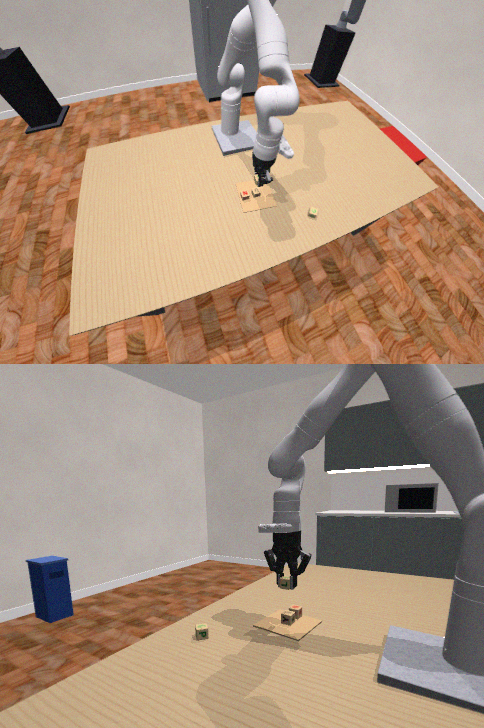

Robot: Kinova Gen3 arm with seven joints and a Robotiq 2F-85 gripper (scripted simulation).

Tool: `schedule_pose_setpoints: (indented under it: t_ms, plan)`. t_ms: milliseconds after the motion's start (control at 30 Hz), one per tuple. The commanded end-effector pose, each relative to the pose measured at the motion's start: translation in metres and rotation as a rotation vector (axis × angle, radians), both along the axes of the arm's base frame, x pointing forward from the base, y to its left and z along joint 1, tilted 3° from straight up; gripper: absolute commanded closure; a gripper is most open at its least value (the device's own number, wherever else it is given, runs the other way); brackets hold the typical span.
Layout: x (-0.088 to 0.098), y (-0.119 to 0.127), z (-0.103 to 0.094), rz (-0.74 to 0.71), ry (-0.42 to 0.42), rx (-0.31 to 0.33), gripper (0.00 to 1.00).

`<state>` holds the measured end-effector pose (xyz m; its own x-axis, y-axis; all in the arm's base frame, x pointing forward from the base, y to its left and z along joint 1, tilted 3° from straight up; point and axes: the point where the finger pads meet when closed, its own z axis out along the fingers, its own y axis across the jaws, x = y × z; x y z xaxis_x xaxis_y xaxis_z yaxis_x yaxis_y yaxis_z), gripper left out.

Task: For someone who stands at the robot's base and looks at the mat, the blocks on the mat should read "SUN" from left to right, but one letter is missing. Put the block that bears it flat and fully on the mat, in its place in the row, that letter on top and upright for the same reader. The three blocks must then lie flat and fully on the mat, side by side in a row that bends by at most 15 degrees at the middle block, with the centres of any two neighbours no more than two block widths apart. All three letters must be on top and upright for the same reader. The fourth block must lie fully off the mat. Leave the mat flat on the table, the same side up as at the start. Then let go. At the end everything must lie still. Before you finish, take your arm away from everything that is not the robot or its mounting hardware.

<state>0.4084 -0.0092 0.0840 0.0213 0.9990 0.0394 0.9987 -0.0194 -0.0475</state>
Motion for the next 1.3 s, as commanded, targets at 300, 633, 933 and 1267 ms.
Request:
schedule_pose_setpoints:
  t_ms: [300, 633, 933, 1267]
  plan:
    - [-0.006, 0.051, 0.004, 0.016, -0.004, 0.001, 0.74]
    - [-0.006, 0.051, 0.005, 0.016, -0.004, 0.001, 0.74]
    - [-0.006, 0.051, 0.001, 0.016, -0.003, 0.001, 0.74]
    - [-0.007, 0.052, -0.028, 0.016, -0.003, 0.001, 0.74]
